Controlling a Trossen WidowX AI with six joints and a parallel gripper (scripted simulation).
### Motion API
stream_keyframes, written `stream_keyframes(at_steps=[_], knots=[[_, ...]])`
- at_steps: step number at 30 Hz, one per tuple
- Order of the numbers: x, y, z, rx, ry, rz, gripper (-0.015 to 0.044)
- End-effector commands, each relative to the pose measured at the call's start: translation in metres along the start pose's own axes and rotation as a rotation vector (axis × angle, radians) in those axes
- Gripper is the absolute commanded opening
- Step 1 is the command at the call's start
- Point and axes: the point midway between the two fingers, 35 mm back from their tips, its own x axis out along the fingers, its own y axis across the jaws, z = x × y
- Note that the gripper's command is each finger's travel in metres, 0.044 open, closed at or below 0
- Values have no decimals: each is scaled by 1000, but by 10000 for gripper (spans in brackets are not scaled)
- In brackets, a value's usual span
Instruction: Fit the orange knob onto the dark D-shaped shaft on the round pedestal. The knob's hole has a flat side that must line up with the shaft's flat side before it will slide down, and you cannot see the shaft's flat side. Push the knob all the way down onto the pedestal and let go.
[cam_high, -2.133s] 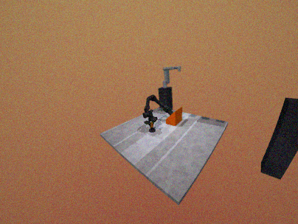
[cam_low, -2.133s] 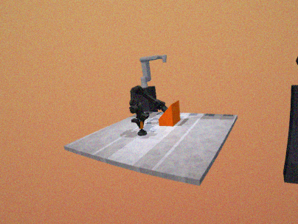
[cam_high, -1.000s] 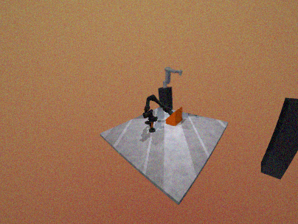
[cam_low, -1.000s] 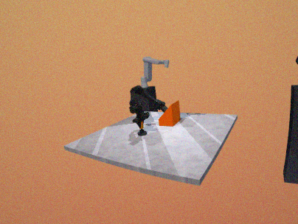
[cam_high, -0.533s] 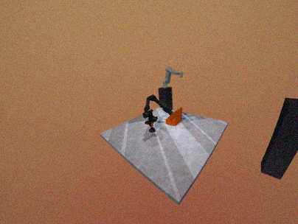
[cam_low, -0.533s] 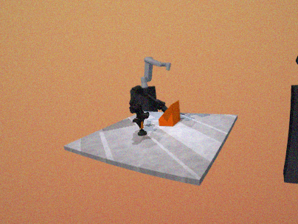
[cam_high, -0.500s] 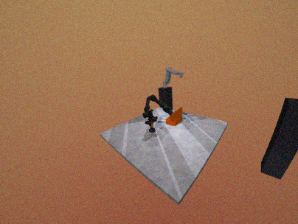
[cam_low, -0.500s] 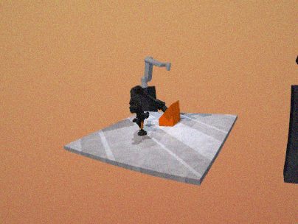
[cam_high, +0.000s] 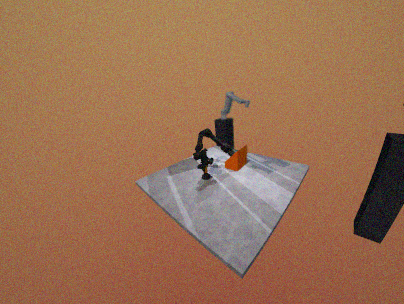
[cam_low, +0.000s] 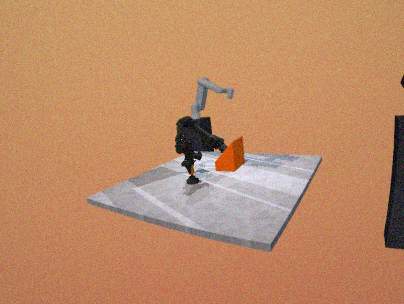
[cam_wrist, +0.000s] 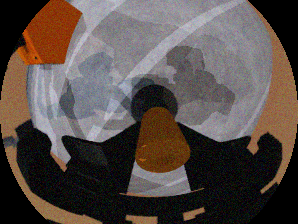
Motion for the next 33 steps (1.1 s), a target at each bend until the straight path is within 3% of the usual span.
stream_keyframes(at_steps=[1,33], knots=[[1,1,0,-13,3,1,0],[-3,0,-1,-67,3,1,0]])
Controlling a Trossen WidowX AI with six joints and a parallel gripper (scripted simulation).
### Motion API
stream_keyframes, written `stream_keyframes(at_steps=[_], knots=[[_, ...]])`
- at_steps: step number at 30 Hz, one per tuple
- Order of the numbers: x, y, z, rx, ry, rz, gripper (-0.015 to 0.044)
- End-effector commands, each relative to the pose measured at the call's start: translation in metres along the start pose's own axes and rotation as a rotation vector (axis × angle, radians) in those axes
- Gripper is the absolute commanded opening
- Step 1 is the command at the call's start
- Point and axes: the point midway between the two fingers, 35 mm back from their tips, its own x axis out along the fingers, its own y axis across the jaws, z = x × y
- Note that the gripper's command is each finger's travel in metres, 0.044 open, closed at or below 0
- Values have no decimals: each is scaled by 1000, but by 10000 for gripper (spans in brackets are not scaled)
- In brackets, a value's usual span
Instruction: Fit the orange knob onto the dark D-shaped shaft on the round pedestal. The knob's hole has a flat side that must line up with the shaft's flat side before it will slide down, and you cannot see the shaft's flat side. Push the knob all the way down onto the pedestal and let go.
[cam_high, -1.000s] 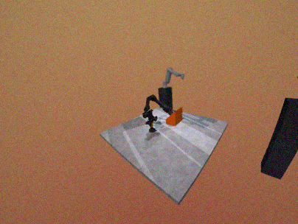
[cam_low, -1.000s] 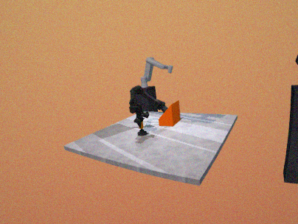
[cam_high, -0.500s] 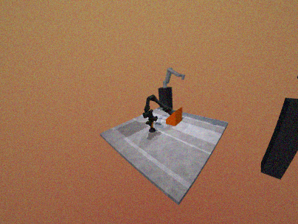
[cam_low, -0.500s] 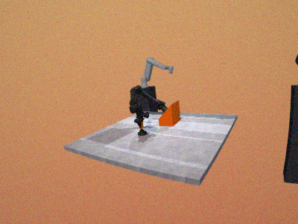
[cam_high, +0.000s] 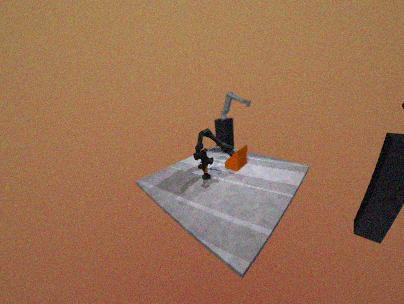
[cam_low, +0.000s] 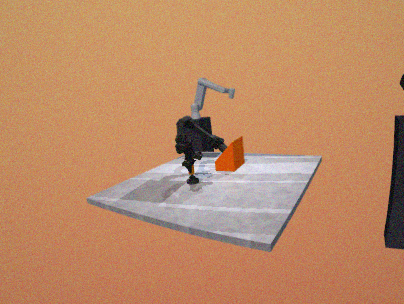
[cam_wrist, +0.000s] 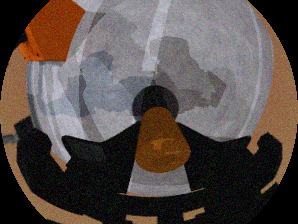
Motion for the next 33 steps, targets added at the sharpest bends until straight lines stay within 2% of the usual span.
stream_keyframes(at_steps=[1,5,33], knots=[[-2,-1,-2,-71,4,-3,0],[-1,-2,-2,-192,4,-2,0],[2,0,0,-195,4,-2,0]])
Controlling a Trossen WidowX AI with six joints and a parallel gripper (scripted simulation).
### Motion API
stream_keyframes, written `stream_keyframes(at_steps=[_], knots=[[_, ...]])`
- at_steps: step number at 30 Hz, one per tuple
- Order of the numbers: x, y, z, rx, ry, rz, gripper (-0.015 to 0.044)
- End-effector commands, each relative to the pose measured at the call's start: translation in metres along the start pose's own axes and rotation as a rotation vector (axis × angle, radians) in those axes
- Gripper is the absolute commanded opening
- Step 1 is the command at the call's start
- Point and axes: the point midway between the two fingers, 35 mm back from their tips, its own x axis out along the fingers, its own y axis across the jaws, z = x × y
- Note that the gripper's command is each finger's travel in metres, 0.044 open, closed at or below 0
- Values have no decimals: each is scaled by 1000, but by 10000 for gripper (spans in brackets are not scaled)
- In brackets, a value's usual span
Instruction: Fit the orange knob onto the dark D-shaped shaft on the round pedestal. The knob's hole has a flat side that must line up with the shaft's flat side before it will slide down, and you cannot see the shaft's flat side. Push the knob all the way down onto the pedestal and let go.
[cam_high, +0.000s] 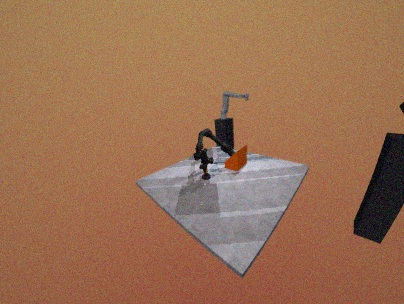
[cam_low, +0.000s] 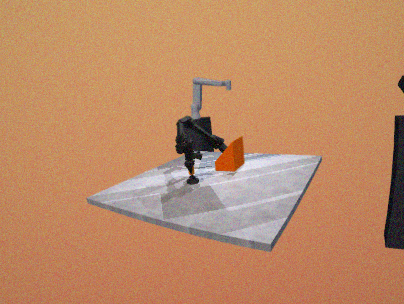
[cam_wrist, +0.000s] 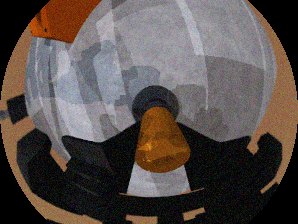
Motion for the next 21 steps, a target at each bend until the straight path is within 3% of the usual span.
stream_keyframes(at_steps=[1,21], knots=[[-1,0,-1,-5,3,1,0],[-1,-1,-2,-214,3,1,0]])
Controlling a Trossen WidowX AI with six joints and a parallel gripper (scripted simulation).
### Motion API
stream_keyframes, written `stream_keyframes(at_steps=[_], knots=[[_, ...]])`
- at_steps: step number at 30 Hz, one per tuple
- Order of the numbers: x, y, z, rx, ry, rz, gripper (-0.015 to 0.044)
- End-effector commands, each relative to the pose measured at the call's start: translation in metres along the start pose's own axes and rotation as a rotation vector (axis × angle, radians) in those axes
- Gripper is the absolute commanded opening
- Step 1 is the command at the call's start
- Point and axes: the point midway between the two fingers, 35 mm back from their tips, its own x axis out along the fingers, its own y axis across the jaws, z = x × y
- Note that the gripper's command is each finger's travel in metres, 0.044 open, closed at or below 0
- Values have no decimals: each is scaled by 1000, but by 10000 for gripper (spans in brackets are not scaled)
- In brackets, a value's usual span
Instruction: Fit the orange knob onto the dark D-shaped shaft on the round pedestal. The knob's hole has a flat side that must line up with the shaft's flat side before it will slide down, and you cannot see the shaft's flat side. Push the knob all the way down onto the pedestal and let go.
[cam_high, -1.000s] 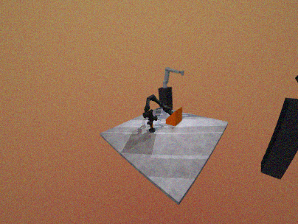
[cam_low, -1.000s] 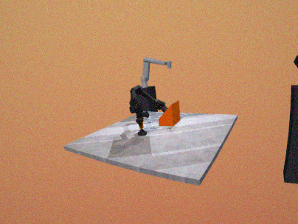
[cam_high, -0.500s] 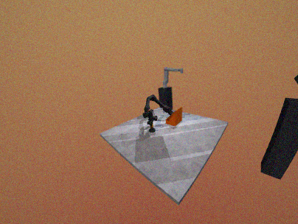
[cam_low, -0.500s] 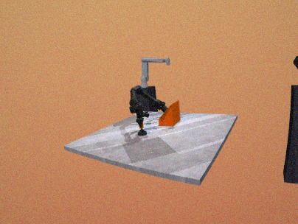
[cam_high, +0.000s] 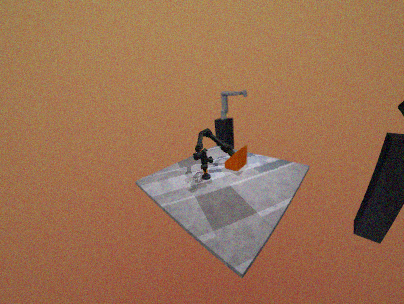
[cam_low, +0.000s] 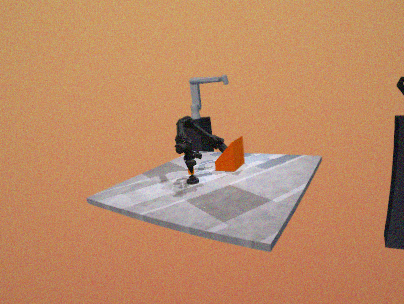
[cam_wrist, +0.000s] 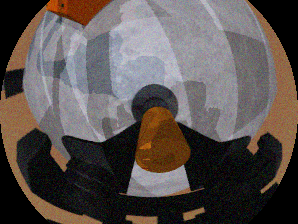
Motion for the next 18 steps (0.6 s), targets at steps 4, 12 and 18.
stream_keyframes(at_steps=[4,12,18], knots=[[1,1,1,-15,3,2,0],[2,2,3,-15,3,2,0],[2,1,2,-15,3,2,0]])
